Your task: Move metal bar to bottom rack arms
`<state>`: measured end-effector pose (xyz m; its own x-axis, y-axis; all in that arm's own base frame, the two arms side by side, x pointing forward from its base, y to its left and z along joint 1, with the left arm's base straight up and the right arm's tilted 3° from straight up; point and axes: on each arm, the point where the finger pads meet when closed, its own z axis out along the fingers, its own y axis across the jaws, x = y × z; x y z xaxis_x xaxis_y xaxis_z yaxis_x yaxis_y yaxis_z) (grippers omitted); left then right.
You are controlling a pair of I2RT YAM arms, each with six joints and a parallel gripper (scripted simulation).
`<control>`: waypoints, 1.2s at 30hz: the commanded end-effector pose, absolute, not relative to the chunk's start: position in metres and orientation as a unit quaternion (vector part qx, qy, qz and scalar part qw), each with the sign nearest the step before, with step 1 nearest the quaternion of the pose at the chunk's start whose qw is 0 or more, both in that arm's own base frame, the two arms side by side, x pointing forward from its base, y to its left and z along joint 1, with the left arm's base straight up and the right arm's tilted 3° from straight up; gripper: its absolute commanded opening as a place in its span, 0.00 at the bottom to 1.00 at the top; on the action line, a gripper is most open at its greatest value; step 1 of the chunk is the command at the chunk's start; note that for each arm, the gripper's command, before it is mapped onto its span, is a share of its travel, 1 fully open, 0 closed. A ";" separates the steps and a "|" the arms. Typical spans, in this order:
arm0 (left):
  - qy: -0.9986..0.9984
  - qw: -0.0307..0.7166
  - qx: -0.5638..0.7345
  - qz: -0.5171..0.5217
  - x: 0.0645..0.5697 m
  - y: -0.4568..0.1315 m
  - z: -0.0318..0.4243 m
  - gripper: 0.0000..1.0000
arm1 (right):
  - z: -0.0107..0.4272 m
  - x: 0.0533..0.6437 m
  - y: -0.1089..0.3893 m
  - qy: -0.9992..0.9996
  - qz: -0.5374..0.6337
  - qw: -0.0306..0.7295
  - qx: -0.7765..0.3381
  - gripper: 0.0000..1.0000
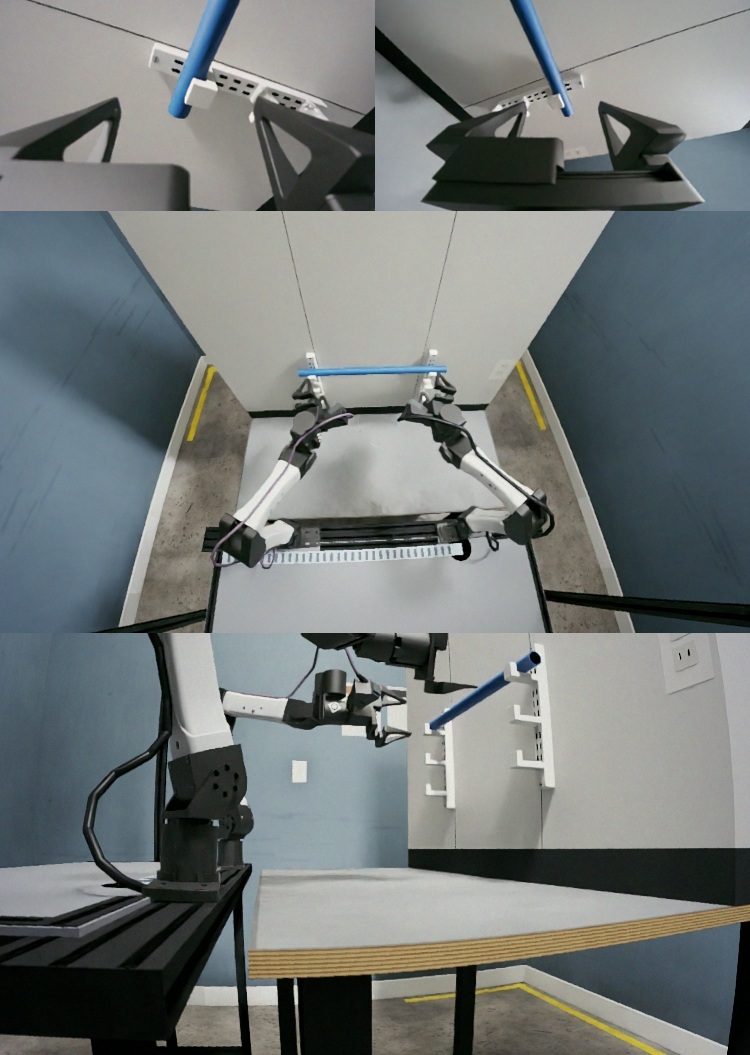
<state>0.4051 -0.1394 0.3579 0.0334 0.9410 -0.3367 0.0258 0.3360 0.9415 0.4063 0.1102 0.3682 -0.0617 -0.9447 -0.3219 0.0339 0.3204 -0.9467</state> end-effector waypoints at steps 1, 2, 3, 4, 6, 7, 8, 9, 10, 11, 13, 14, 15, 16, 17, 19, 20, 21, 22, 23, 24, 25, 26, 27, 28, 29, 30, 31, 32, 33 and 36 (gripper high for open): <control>0.558 0.570 0.436 0.417 0.407 -0.147 0.357 1.00 | 0.363 0.409 0.117 0.570 -0.459 0.549 -0.405 1.00; 0.555 0.568 0.439 0.420 0.407 -0.148 0.356 1.00 | 0.363 0.409 0.118 0.567 -0.463 0.546 -0.408 1.00; 0.552 0.565 0.443 0.424 0.407 -0.150 0.356 1.00 | 0.362 0.409 0.119 0.564 -0.466 0.543 -0.412 1.00; 0.549 0.562 0.447 0.427 0.408 -0.151 0.355 1.00 | 0.362 0.409 0.120 0.561 -0.470 0.540 -0.415 1.00; 0.543 0.557 0.454 0.434 0.408 -0.154 0.355 1.00 | 0.361 0.410 0.123 0.555 -0.478 0.534 -0.422 1.00; 0.540 0.554 0.458 0.438 0.409 -0.155 0.354 1.00 | 0.361 0.410 0.124 0.552 -0.482 0.531 -0.425 1.00; 0.537 0.551 0.461 0.441 0.409 -0.157 0.354 1.00 | 0.360 0.411 0.125 0.550 -0.485 0.528 -0.428 1.00; 0.537 0.551 0.461 0.441 0.409 -0.157 0.354 1.00 | 0.360 0.411 0.125 0.550 -0.485 0.528 -0.428 1.00; 0.537 0.551 0.461 0.441 0.409 -0.157 0.354 1.00 | 0.360 0.411 0.125 0.550 -0.485 0.528 -0.428 1.00; 0.535 0.549 0.465 0.444 0.409 -0.158 0.353 1.00 | 0.360 0.411 0.126 0.547 -0.489 0.525 -0.432 1.00; 0.529 0.543 0.471 0.451 0.410 -0.161 0.352 1.00 | 0.359 0.411 0.129 0.541 -0.496 0.519 -0.438 1.00; 0.526 0.541 0.475 0.454 0.410 -0.163 0.352 1.00 | 0.359 0.412 0.130 0.538 -0.499 0.516 -0.441 1.00; 0.523 0.538 0.478 0.457 0.410 -0.164 0.352 1.00 | 0.359 0.412 0.131 0.535 -0.503 0.514 -0.444 1.00; 0.520 0.535 0.481 0.460 0.410 -0.166 0.351 1.00 | 0.358 0.412 0.132 0.532 -0.506 0.511 -0.447 1.00; 0.517 0.532 0.484 0.463 0.411 -0.167 0.351 1.00 | 0.358 0.413 0.133 0.530 -0.510 0.508 -0.450 1.00; 0.511 0.527 0.491 0.470 0.411 -0.170 0.350 1.00 | 0.357 0.413 0.136 0.524 -0.516 0.501 -0.456 1.00; 0.508 0.524 0.494 0.473 0.412 -0.172 0.350 1.00 | 0.357 0.414 0.137 0.521 -0.520 0.498 -0.459 1.00; 0.505 0.521 0.497 0.476 0.412 -0.173 0.349 1.00 | 0.356 0.414 0.138 0.518 -0.523 0.495 -0.462 1.00; 0.502 0.518 0.501 0.479 0.412 -0.175 0.349 1.00 | 0.356 0.414 0.139 0.515 -0.526 0.492 -0.465 1.00; 0.499 0.515 0.504 0.482 0.412 -0.176 0.348 1.00 | 0.356 0.414 0.140 0.512 -0.530 0.489 -0.467 1.00; 0.496 0.512 0.507 0.485 0.413 -0.178 0.348 1.00 | 0.355 0.415 0.142 0.509 -0.533 0.486 -0.470 1.00; 0.493 0.509 0.510 0.488 0.413 -0.179 0.347 1.00 | 0.355 0.415 0.143 0.505 -0.536 0.483 -0.473 1.00; 0.493 0.509 0.510 0.488 0.413 -0.179 0.347 1.00 | 0.355 0.415 0.143 0.505 -0.536 0.483 -0.473 1.00; 0.493 0.509 0.510 0.488 0.413 -0.179 0.347 1.00 | 0.355 0.415 0.143 0.505 -0.536 0.483 -0.473 1.00; 0.493 0.509 0.510 0.488 0.413 -0.179 0.347 1.00 | 0.355 0.415 0.143 0.505 -0.536 0.483 -0.473 1.00; 0.493 0.509 0.510 0.488 0.413 -0.179 0.347 1.00 | 0.355 0.415 0.143 0.505 -0.536 0.483 -0.473 1.00; 0.493 0.509 0.510 0.488 0.413 -0.179 0.347 1.00 | 0.355 0.415 0.143 0.505 -0.536 0.483 -0.473 1.00; 0.493 0.509 0.510 0.488 0.413 -0.179 0.347 1.00 | 0.355 0.415 0.143 0.505 -0.536 0.483 -0.473 1.00; 0.493 0.509 0.510 0.488 0.413 -0.179 0.347 1.00 | 0.355 0.415 0.143 0.505 -0.536 0.483 -0.473 1.00; 0.493 0.509 0.510 0.488 0.413 -0.179 0.347 1.00 | 0.355 0.415 0.143 0.505 -0.536 0.483 -0.473 1.00; 0.493 0.509 0.510 0.488 0.413 -0.179 0.347 1.00 | 0.355 0.415 0.143 0.505 -0.536 0.483 -0.473 1.00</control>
<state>0.4121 -0.1753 0.3291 0.0406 0.9991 0.0110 0.0463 -0.0128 0.9988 0.4152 0.1388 0.3553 -0.0864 -0.9961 0.0156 0.0291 -0.0181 -0.9994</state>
